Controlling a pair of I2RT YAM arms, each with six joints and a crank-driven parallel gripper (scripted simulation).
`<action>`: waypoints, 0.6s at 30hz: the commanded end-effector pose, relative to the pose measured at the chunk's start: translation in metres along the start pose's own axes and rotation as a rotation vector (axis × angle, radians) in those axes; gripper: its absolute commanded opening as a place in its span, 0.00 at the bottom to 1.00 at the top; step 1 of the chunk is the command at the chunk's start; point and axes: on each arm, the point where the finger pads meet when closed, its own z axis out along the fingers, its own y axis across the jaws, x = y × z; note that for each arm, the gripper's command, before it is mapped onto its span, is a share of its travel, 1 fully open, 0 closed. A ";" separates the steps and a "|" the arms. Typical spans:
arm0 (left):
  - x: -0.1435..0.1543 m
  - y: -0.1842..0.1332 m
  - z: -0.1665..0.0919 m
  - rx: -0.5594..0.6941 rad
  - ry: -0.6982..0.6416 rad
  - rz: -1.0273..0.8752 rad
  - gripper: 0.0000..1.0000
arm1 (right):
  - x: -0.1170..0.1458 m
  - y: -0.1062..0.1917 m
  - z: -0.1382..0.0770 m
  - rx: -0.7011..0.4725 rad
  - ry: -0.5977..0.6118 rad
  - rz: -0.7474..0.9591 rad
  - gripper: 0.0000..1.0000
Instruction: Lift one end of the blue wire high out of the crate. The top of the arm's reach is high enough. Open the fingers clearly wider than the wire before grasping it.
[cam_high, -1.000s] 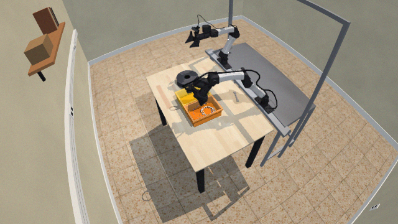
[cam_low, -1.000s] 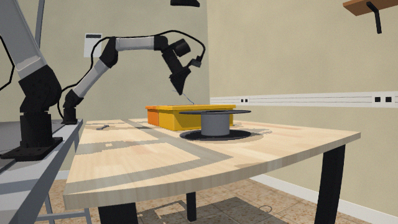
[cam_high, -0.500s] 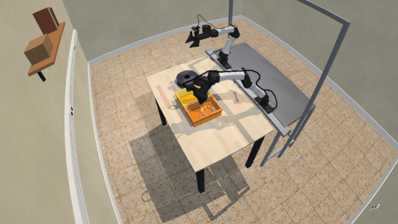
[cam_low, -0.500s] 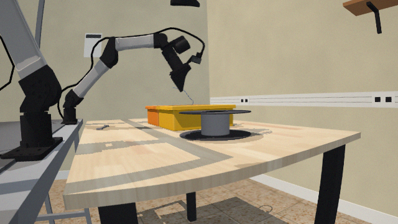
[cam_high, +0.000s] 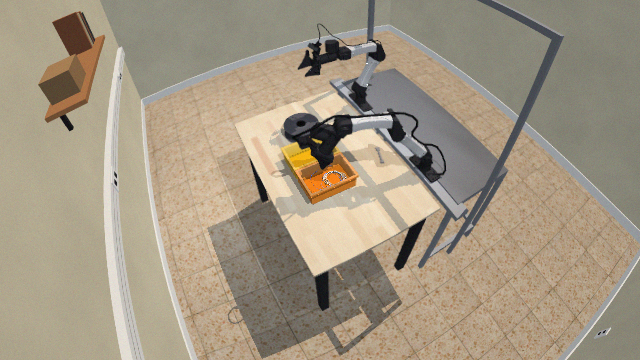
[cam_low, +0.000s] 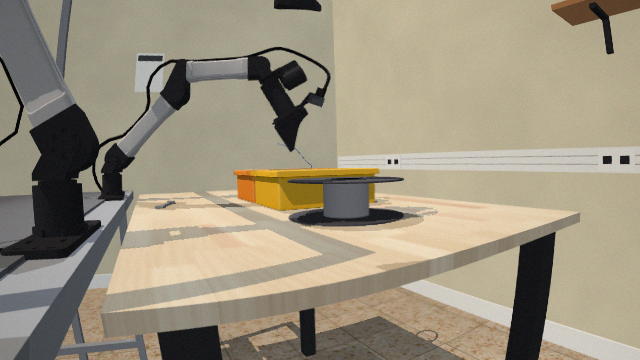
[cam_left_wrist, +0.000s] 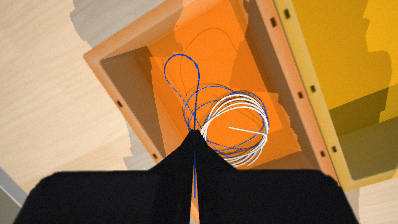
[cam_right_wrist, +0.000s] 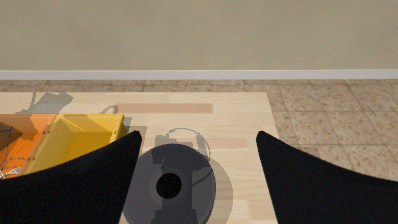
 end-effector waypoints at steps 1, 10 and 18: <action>0.001 0.004 -0.002 -0.003 -0.007 0.003 0.00 | -0.004 -0.003 -0.003 0.001 -0.027 -0.006 1.00; -0.004 0.005 -0.015 -0.012 -0.044 0.003 0.00 | -0.004 -0.003 -0.003 0.001 -0.027 -0.006 1.00; -0.013 0.006 -0.036 -0.025 -0.103 0.003 0.00 | -0.004 -0.003 -0.003 0.001 -0.027 -0.006 1.00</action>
